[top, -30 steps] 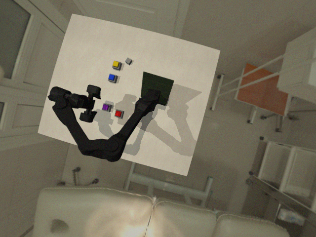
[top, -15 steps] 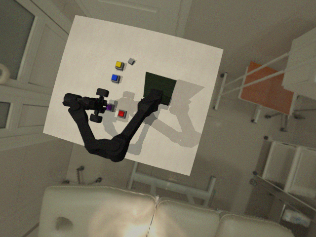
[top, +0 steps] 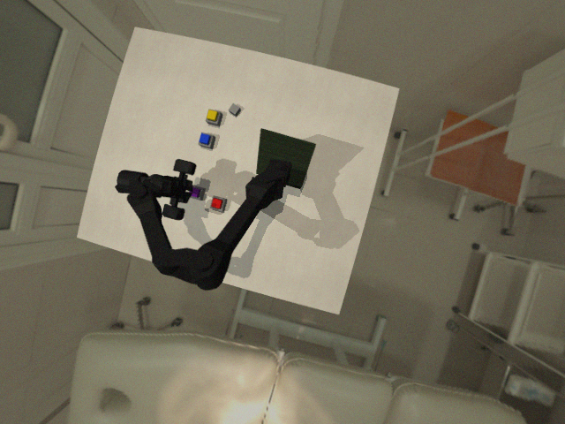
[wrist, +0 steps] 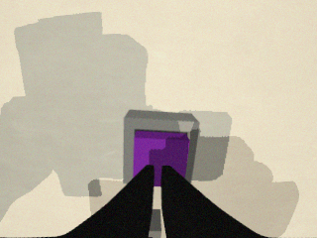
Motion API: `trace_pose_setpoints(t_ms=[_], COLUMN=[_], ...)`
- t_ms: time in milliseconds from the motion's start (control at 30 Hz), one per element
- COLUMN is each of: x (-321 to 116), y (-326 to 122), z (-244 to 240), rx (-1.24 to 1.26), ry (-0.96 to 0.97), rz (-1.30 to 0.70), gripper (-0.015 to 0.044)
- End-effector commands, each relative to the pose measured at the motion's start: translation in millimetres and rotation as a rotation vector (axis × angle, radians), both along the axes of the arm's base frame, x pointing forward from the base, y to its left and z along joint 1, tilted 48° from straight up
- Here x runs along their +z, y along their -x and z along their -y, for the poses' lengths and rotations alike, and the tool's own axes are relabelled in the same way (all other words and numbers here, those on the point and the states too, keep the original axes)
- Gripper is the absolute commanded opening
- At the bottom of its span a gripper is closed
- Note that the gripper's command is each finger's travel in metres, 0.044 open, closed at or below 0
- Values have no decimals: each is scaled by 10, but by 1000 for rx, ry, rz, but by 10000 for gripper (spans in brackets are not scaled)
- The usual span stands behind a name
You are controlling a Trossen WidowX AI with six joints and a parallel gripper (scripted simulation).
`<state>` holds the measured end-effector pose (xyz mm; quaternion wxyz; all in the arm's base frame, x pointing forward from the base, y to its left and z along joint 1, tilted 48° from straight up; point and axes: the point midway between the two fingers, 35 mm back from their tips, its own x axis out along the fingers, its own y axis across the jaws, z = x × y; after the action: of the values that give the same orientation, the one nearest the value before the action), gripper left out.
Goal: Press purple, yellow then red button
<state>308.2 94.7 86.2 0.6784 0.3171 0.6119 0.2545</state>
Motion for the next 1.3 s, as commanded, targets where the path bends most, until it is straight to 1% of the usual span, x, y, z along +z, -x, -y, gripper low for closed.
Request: trace_pose_setpoints(t_ms=[0,300,967,1100,1267], x=[-72,-159,-160,48,127], y=[7,-3,-3,29,36], z=[-47,-148,-150,81,177], rx=[-2,-2,-2,-2,-2], ry=[2,0,0,2,4], rz=[-14,-14,-14,-13,-14], gripper=[20,20,20,20,20])
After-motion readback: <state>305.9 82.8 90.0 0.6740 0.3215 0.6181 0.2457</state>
